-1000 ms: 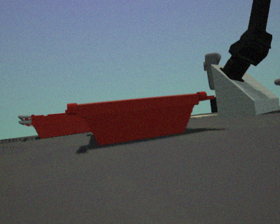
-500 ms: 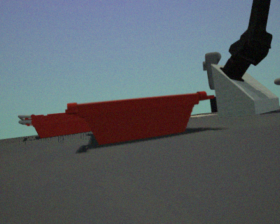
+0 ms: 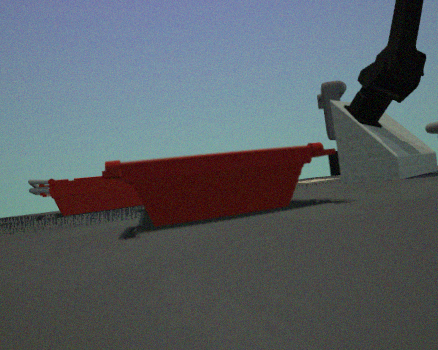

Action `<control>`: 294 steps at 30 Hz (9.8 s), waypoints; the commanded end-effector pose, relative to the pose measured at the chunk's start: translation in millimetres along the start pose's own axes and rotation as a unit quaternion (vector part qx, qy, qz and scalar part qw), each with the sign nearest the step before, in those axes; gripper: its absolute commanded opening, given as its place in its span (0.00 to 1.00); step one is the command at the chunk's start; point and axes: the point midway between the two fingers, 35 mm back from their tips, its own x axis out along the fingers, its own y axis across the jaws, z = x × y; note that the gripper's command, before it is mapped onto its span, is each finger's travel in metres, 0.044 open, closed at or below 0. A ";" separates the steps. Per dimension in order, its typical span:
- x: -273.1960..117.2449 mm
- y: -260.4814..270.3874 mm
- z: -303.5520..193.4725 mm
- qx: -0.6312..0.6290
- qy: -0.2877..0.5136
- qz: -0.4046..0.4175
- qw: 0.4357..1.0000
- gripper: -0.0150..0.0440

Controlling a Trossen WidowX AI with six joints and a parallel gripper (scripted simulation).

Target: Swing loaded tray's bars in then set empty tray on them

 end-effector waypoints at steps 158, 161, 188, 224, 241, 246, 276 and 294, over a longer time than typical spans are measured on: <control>-165.7 -11.6 198.9 0.365 -0.046 -0.050 0.928 0.25; -166.6 -19.5 209.2 0.385 -0.047 -0.049 0.920 0.25; -177.1 -110.0 284.8 0.554 -0.040 -0.035 0.831 0.25; -182.8 -213.7 320.2 0.686 -0.017 -0.006 0.727 0.25; -182.8 -213.7 320.2 0.686 -0.017 -0.006 0.727 0.25; -182.8 -213.8 320.6 0.686 -0.017 -0.006 0.727 0.25; -162.6 -214.8 321.9 0.686 -0.018 -0.006 0.727 0.25; -141.1 -215.9 315.9 0.686 -0.017 -0.005 0.727 0.25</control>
